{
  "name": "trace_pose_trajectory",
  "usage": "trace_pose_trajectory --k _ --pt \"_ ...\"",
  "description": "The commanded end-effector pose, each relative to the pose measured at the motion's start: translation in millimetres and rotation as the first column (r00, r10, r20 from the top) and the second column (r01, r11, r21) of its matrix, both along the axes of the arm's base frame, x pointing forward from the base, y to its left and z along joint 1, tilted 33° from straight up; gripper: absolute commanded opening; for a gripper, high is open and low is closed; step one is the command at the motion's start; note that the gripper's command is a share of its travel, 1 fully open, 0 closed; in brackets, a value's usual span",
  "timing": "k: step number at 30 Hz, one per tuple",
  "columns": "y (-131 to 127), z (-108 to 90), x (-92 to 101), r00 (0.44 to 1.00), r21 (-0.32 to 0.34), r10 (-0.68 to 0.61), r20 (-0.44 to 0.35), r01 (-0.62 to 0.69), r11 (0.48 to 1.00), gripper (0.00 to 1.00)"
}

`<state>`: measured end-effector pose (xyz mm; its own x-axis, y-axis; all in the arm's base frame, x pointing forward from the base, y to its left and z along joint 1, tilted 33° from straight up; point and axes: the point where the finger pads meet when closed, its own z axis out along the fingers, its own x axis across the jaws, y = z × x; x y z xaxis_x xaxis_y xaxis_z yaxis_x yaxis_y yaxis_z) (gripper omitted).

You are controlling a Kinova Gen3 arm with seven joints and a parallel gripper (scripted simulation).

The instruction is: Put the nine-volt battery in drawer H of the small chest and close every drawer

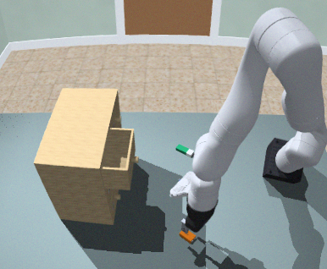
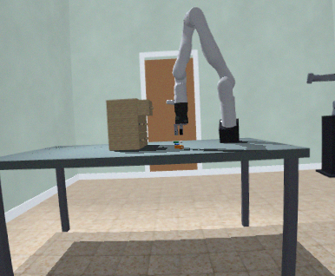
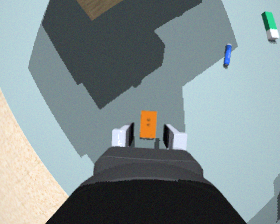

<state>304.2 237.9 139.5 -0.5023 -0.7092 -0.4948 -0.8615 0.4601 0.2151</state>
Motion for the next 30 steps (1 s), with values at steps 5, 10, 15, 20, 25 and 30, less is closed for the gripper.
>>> trace_pose_trajectory --k 5,10,15,20,25,30 --pt "0.8 -1.3 0.5 1.0 0.0 -0.001 0.001 0.001 1.0 0.81" --pt "2.7 -4.3 0.7 1.0 0.0 -0.001 0.001 0.001 1.0 0.81" --pt "8.0 -12.7 1.5 1.0 0.0 -0.001 0.001 0.001 1.0 0.81" --pt "15.1 -23.8 2.5 1.0 0.0 -0.001 0.001 0.001 1.0 0.81" --pt "19.2 -30.3 3.1 1.0 0.0 -0.001 0.001 0.001 1.0 0.81" --pt "24.7 -39.0 3.9 1.0 0.0 -0.001 0.001 0.001 1.0 0.81"
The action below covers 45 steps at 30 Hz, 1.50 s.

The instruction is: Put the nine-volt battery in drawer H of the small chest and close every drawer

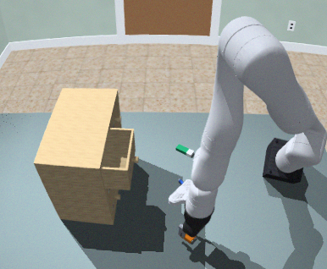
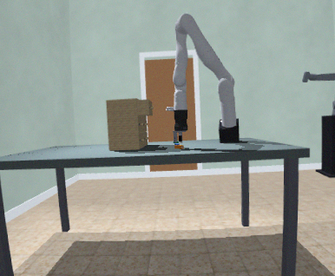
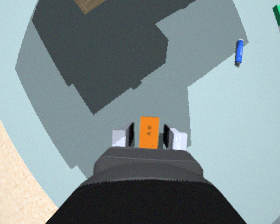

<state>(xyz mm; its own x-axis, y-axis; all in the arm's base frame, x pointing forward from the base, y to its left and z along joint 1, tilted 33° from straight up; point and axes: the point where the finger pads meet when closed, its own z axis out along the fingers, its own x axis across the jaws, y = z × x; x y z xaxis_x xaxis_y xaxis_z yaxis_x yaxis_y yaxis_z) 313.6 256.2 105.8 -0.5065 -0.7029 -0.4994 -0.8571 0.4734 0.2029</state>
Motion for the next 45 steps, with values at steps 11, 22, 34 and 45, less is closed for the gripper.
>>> trace_pose_trajectory --k 11,22,34,45 --pt "9.3 -9.8 -5.2 1.0 0.003 0.014 -0.012 -0.014 1.0 0.81" --pt "9.3 -9.8 -5.2 1.0 0.003 0.014 -0.012 -0.014 1.0 0.81" --pt "9.7 -10.6 -5.1 1.0 0.003 0.014 -0.012 -0.014 1.0 0.81" --pt "20.5 -27.6 -3.6 1.0 0.003 0.014 -0.012 -0.014 1.0 0.81"
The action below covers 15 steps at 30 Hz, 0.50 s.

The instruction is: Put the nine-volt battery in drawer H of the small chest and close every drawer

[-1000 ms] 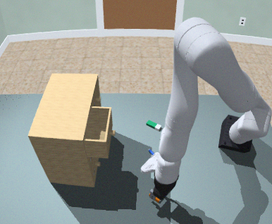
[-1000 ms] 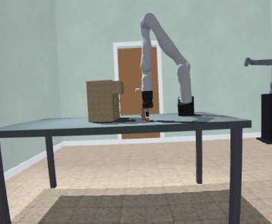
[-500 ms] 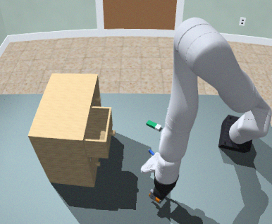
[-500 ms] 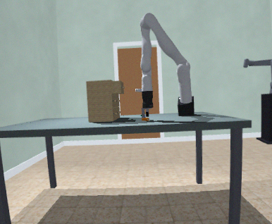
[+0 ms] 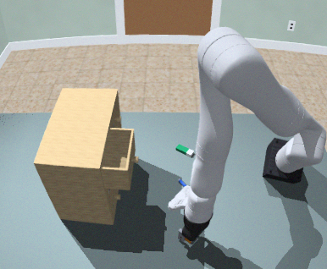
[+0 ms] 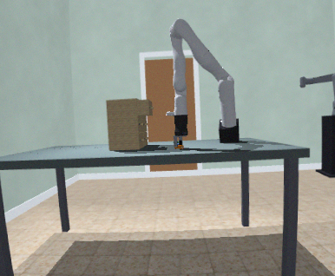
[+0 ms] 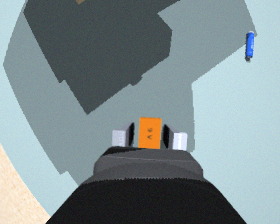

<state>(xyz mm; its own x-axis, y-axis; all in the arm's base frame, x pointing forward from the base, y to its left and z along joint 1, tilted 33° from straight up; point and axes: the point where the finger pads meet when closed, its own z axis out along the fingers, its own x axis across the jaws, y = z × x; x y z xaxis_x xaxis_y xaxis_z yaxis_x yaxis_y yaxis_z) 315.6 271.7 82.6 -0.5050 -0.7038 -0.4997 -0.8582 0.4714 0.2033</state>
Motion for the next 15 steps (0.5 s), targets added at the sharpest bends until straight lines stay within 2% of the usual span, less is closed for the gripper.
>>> trace_pose_trajectory --k 1,15 --pt "5.0 -4.4 -5.5 1.0 0.002 0.012 -0.012 -0.012 1.0 0.81" --pt "6.9 -7.3 -5.3 1.0 0.002 0.012 -0.012 -0.012 1.0 0.81"
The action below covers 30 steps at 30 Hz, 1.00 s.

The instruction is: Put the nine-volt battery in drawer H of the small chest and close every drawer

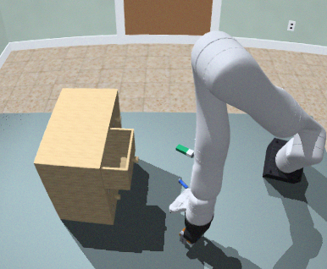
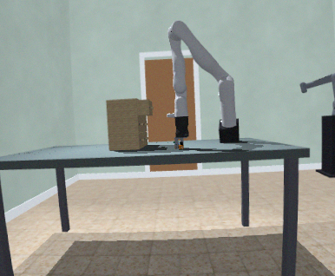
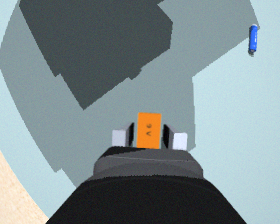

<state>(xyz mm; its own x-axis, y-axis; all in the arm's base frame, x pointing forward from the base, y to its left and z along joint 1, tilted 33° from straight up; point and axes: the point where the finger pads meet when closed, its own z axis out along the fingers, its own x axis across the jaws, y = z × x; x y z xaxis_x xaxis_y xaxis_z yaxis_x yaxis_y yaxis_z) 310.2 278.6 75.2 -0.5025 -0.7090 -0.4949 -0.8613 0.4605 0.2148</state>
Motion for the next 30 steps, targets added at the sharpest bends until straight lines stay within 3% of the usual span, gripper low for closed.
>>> trace_pose_trajectory --k 1,11,12,30 --pt "0.0 0.1 0.1 1.0 0.0 0.0 0.0 0.0 1.0 0.81" --pt "0.0 0.1 0.1 1.0 0.0 0.0 0.0 0.0 1.0 0.81" --pt "0.0 0.1 0.1 1.0 0.0 0.0 0.0 0.0 1.0 0.51" --pt "0.0 0.1 0.1 1.0 0.0 0.0 0.0 0.0 1.0 0.51"
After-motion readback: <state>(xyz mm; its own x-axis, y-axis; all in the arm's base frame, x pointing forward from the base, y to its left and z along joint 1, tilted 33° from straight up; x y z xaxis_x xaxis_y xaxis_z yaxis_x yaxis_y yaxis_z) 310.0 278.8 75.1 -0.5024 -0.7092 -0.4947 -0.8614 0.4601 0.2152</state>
